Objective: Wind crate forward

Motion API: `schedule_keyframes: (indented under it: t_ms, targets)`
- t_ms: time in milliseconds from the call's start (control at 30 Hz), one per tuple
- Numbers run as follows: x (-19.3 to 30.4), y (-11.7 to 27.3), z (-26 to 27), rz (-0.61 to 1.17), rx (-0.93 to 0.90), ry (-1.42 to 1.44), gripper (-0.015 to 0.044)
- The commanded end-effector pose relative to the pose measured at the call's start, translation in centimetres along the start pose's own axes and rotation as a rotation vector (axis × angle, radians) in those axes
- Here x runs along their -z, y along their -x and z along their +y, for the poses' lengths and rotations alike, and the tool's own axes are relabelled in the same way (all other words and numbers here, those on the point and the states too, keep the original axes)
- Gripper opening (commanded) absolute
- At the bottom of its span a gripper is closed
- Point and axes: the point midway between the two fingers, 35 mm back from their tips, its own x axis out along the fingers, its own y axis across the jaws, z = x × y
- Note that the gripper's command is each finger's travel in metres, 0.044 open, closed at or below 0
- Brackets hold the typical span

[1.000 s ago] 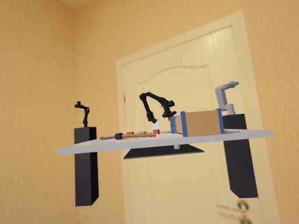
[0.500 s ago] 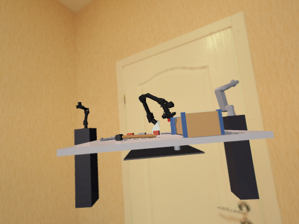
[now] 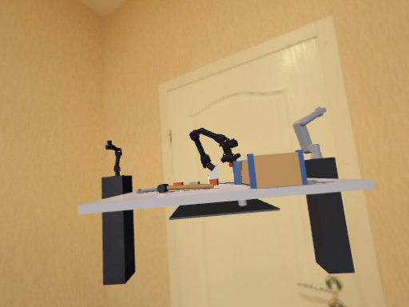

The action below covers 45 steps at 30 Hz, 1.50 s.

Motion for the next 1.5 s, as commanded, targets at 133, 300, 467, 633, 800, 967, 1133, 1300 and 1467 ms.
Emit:
schedule_keyframes:
  t_ms: [133,300,467,633,800,967,1133,1300,1467]
  targets:
    - [-1.3,0.5,1.6,-0.024,-0.024,-0.016,0.0]
    - [-1.6,0.7,2.2,-0.024,-0.024,-0.016,0.0]
    - [-1.9,0.9,2.8,-0.025,-0.024,-0.016,0.0]
    - [-2.2,1.0,3.4,-0.025,-0.025,-0.017,0.0]
    - [-2.4,1.1,4.0,-0.025,-0.025,-0.017,0.0]
    - [-2.5,1.2,4.5,-0.025,-0.025,-0.017,0.0]
    - [-2.7,1.3,5.2,-0.025,-0.025,-0.017,0.0]
    - [-2.8,1.3,5.8,-0.025,-0.026,-0.017,0.0]
    - [-2.8,1.4,6.5,-0.025,-0.026,-0.017,0.0]
